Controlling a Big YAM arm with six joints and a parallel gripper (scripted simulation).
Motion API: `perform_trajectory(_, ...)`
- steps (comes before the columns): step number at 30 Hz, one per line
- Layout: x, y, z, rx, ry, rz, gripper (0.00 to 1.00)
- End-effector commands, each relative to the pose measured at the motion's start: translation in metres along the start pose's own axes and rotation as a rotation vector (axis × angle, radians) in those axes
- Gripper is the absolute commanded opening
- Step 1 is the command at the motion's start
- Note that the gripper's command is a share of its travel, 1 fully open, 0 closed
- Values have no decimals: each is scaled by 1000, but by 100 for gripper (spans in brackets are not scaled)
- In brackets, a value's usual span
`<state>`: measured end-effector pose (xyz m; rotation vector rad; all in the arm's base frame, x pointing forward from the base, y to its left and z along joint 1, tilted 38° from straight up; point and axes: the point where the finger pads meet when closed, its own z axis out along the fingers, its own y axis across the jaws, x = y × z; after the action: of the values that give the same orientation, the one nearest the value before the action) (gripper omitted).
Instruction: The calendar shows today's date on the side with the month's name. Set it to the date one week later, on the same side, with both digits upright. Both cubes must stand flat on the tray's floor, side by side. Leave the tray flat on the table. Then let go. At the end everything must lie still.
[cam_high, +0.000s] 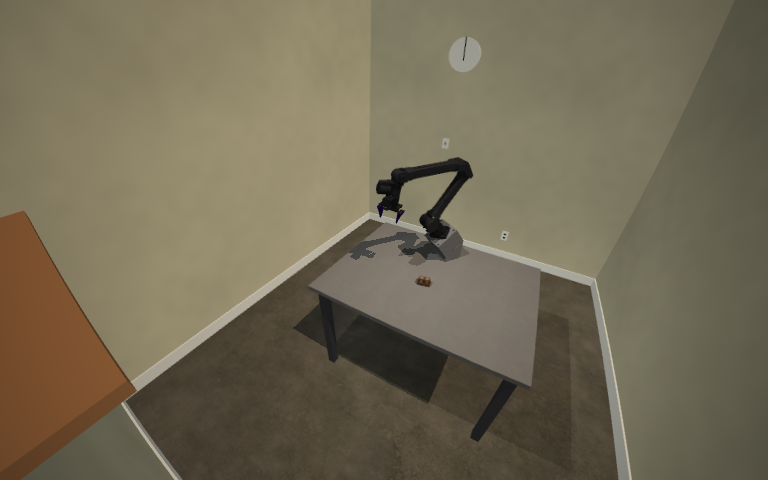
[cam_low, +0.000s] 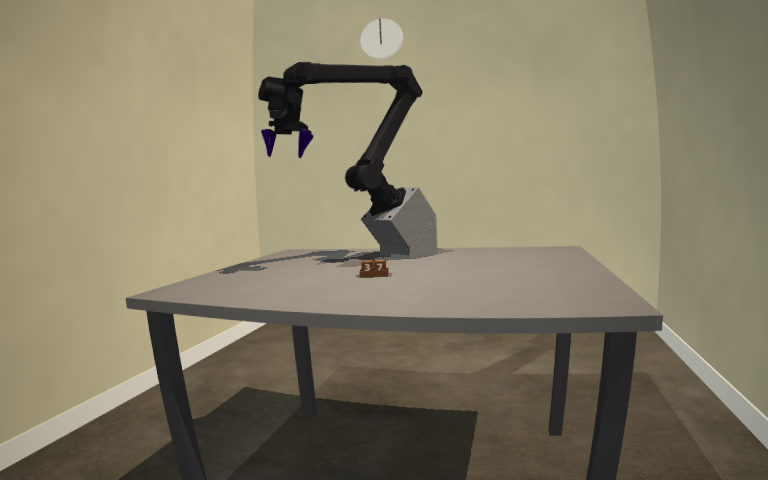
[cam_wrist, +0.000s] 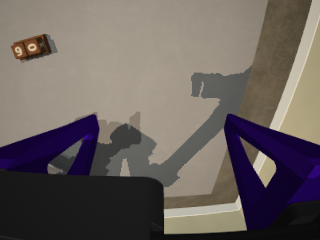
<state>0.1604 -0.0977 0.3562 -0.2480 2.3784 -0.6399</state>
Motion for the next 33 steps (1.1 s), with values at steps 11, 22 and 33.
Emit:
perform_trajectory(11, -2, -1, -3, 6, -6, 0, 100)
perform_trajectory(22, -16, -9, -8, 20, -40, 7, 100)
perform_trajectory(33, -31, 50, 77, -126, 51, 20, 100)
